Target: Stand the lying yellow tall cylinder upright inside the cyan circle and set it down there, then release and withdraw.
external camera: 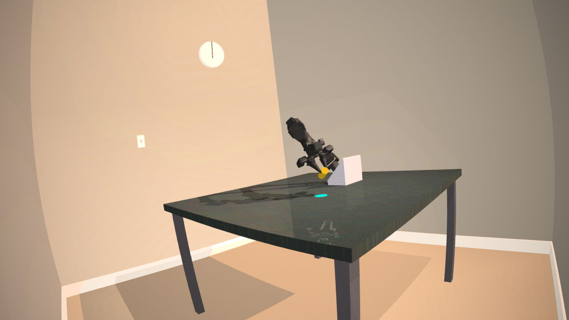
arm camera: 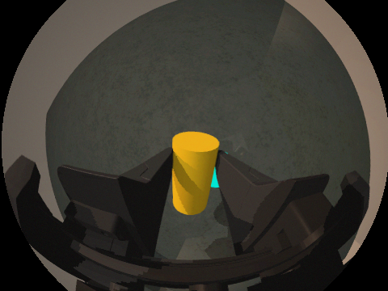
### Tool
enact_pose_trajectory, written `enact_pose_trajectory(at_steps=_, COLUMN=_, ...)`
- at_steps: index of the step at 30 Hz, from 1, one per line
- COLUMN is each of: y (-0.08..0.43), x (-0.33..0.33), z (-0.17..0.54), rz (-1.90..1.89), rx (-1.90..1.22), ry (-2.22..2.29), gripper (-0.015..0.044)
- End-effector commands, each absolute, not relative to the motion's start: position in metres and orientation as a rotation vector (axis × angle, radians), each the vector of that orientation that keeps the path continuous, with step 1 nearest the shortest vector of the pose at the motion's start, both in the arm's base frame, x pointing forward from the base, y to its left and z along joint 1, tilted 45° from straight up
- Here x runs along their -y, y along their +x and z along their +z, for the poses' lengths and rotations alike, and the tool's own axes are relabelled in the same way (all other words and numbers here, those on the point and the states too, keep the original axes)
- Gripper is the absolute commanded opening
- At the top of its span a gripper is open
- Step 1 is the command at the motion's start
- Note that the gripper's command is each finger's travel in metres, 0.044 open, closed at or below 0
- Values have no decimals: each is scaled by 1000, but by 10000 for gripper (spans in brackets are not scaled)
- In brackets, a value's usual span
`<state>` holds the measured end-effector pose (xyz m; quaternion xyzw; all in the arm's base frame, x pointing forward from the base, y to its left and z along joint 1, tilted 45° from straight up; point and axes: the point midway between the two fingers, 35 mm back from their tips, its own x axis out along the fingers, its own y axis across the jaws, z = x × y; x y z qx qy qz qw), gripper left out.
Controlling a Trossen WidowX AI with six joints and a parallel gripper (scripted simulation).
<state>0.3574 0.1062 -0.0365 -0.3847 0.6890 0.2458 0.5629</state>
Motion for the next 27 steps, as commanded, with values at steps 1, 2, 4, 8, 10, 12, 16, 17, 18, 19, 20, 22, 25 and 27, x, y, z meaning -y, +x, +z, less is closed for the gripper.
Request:
enact_pose_trajectory(at_steps=1, y=357, x=-106, z=-37, rz=599, rx=-1604, ry=-887, gripper=105)
enact_pose_trajectory(at_steps=2, y=357, x=-106, z=-37, rz=602, rx=-1599, ry=-882, gripper=105)
enact_pose_trajectory(at_steps=4, y=357, x=-106, z=-37, rz=610, rx=-1588, ry=-873, gripper=105)
enact_pose_trajectory(at_steps=8, y=357, x=-106, z=-38, rz=626, rx=-1567, ry=-854, gripper=105)
enact_pose_trajectory(at_steps=10, y=357, x=-106, z=-38, rz=633, rx=-1556, ry=-846, gripper=105)
enact_pose_trajectory(at_steps=12, y=357, x=-105, z=-38, rz=641, rx=-1545, ry=-837, gripper=105)
enact_pose_trajectory(at_steps=16, y=358, x=-105, z=-39, rz=655, rx=-1523, ry=-820, gripper=105)
enact_pose_trajectory(at_steps=17, y=358, x=-105, z=-39, rz=659, rx=-1517, ry=-816, gripper=105)
enact_pose_trajectory(at_steps=18, y=358, x=-105, z=-39, rz=663, rx=-1511, ry=-812, gripper=105)
enact_pose_trajectory(at_steps=19, y=358, x=-105, z=-39, rz=666, rx=-1505, ry=-808, gripper=105)
enact_pose_trajectory(at_steps=20, y=358, x=-105, z=-39, rz=670, rx=-1500, ry=-804, gripper=105)
enact_pose_trajectory(at_steps=22, y=358, x=-105, z=-39, rz=677, rx=-1488, ry=-796, gripper=105)
enact_pose_trajectory(at_steps=25, y=358, x=-105, z=-39, rz=688, rx=-1470, ry=-785, gripper=105)
enact_pose_trajectory(at_steps=27, y=358, x=-104, z=-39, rz=694, rx=-1458, ry=-778, gripper=105)
